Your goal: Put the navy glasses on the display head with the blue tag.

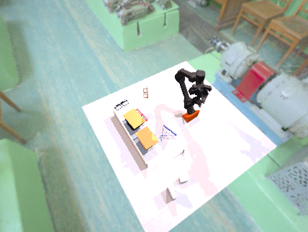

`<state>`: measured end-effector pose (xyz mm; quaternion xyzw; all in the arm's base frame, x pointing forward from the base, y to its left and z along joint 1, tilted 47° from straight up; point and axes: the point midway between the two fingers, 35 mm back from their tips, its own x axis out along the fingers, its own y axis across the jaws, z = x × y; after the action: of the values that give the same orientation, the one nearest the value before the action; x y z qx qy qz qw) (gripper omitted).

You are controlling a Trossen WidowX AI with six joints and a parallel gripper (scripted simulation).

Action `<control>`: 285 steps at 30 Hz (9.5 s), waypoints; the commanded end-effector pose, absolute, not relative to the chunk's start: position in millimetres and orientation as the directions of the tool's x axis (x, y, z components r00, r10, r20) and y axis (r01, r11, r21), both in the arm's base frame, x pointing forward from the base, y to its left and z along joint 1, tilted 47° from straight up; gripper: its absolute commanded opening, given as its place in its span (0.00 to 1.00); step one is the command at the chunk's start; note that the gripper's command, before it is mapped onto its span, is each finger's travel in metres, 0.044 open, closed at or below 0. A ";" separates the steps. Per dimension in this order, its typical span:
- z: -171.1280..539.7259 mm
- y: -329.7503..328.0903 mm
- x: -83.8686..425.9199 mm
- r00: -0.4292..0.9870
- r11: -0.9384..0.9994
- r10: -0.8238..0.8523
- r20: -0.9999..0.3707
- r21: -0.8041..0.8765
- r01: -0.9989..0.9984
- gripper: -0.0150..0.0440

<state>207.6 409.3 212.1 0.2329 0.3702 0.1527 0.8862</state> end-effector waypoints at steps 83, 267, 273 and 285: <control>-32.9 8.2 271.1 -0.058 0.062 -0.720 -0.692 -0.147 0.987 0.46; -156.7 192.4 215.7 -0.058 0.407 -0.709 -0.703 -0.474 0.781 0.25; -157.9 193.8 213.8 -0.058 0.407 -0.709 -0.703 -0.474 0.781 0.25; -156.8 192.5 215.3 -0.058 0.407 -0.709 -0.703 -0.474 0.781 0.25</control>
<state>215.2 192.9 -156.8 0.0357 0.4819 -0.5426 0.6870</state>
